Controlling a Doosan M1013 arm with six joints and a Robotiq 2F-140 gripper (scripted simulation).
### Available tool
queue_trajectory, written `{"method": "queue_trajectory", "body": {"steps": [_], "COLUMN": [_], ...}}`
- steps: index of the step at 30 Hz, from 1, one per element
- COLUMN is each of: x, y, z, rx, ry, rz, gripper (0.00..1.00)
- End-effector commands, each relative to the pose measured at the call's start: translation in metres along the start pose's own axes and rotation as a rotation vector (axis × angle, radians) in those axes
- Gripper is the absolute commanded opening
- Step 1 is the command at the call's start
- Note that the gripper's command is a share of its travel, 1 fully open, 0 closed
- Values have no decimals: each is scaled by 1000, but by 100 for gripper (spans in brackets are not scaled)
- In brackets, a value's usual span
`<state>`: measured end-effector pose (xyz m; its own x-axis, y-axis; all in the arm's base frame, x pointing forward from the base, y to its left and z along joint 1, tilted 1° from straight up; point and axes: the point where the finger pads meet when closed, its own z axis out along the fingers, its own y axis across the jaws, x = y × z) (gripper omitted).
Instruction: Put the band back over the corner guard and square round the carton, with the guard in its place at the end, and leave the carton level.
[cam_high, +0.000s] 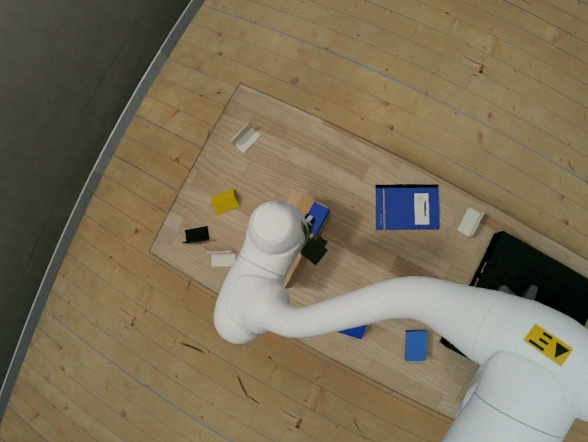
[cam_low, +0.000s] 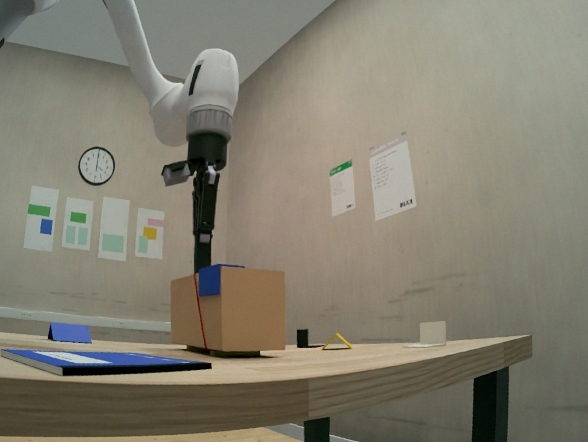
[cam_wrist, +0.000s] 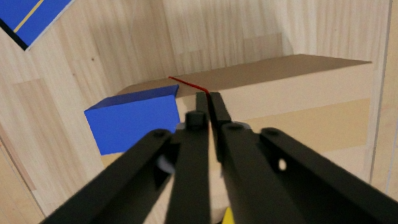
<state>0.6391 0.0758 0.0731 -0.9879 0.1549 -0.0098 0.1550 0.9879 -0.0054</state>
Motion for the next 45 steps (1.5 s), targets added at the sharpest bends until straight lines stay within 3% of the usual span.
{"method": "queue_trajectory", "body": {"steps": [1,37,45], "x": [2,2,0], "y": [0,0,0], "z": [4,4,-8], "rx": [2,2,1], "ry": [4,4,0], "rz": [3,3,3], "gripper": [10,10,10]}}
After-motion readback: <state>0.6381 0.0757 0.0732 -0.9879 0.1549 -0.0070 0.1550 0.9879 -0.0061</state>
